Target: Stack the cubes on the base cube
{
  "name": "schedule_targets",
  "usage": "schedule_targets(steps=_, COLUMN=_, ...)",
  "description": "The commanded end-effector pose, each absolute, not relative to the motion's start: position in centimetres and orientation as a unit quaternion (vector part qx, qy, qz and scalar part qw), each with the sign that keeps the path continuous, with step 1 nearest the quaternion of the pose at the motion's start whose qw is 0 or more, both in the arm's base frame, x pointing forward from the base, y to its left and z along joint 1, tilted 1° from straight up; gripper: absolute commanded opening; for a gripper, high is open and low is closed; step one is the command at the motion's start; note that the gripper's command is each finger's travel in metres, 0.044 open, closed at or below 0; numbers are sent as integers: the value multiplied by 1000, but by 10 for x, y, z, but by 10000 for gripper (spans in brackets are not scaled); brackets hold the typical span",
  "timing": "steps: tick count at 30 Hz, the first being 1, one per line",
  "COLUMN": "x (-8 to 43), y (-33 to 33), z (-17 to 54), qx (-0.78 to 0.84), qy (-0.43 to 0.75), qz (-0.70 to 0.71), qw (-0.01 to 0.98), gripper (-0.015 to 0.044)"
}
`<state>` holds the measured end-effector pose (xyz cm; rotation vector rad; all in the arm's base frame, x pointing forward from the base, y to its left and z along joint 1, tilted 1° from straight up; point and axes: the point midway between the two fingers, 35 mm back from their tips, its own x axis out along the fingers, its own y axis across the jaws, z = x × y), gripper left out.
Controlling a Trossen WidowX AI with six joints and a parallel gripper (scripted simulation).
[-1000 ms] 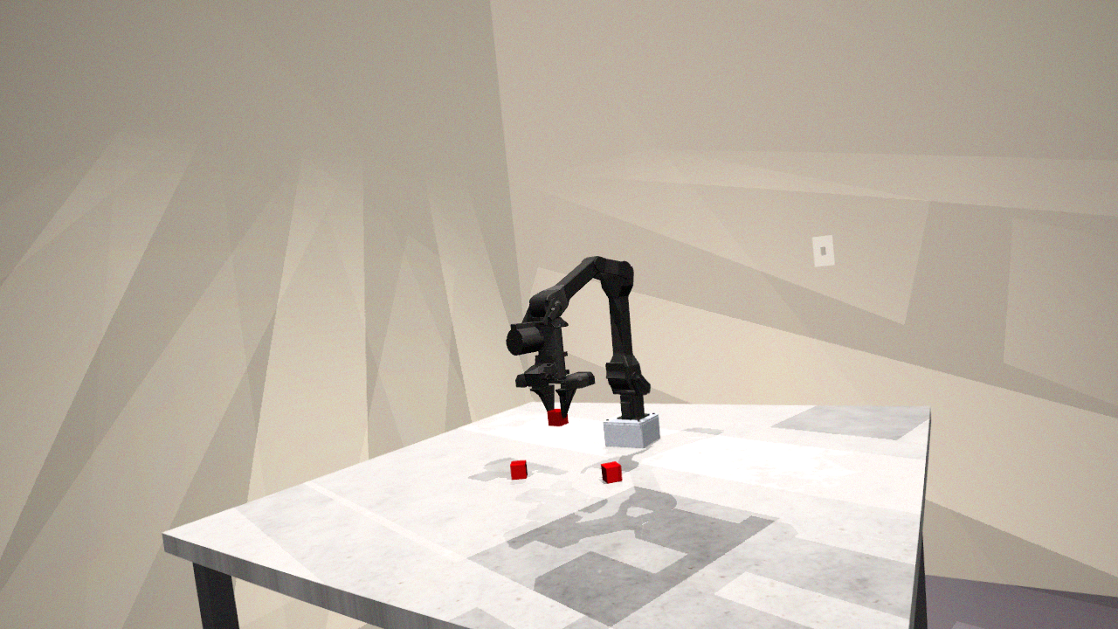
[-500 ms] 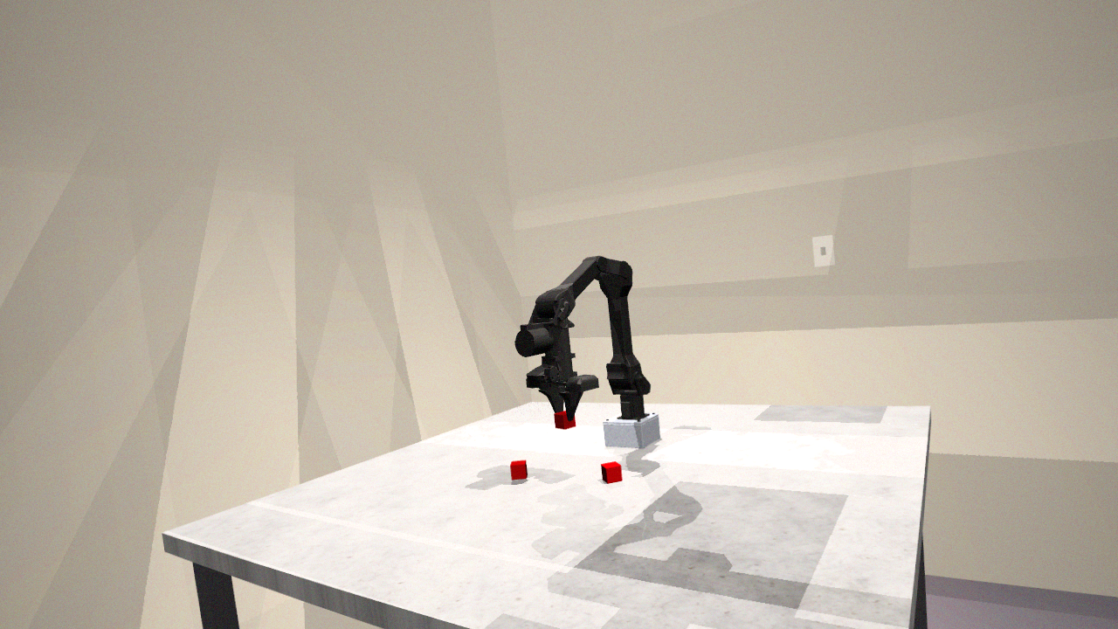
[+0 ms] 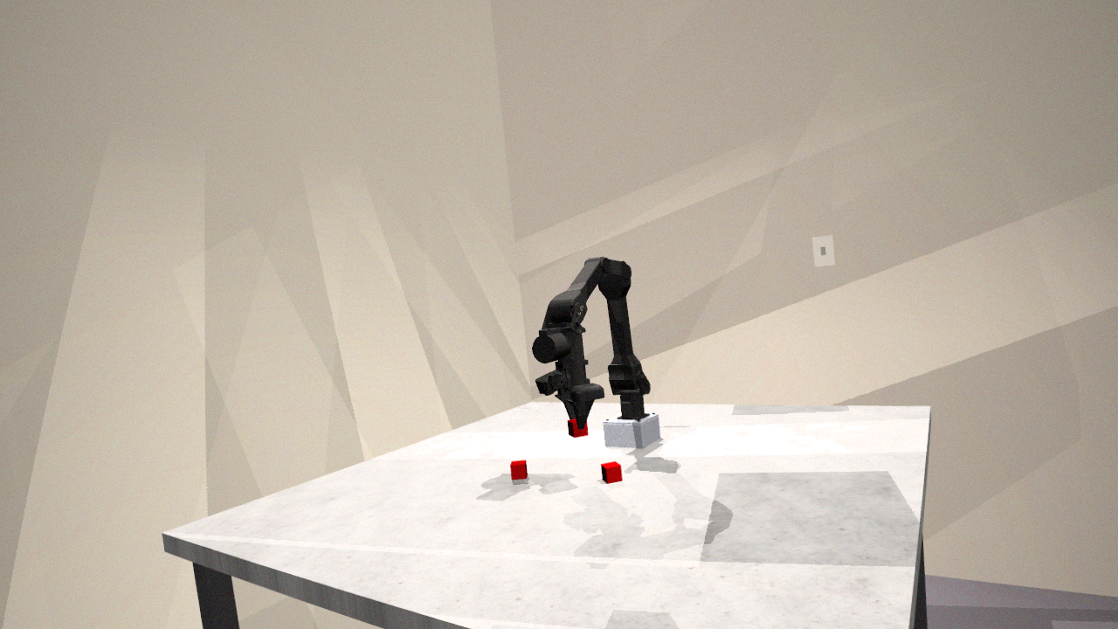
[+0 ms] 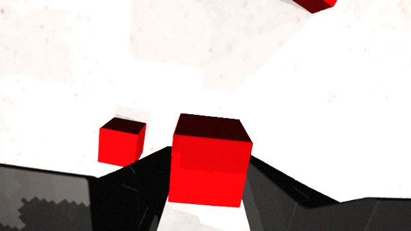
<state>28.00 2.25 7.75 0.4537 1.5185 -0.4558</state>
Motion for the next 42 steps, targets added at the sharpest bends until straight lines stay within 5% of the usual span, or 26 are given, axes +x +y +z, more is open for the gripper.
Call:
schedule_targets(steps=1, x=284, y=36, z=75, qx=238, qy=663, qz=-238, qw=669, gripper=105)
schedule_targets(steps=42, x=286, y=124, z=53, qx=465, qy=538, qz=-455, qw=536, gripper=105)
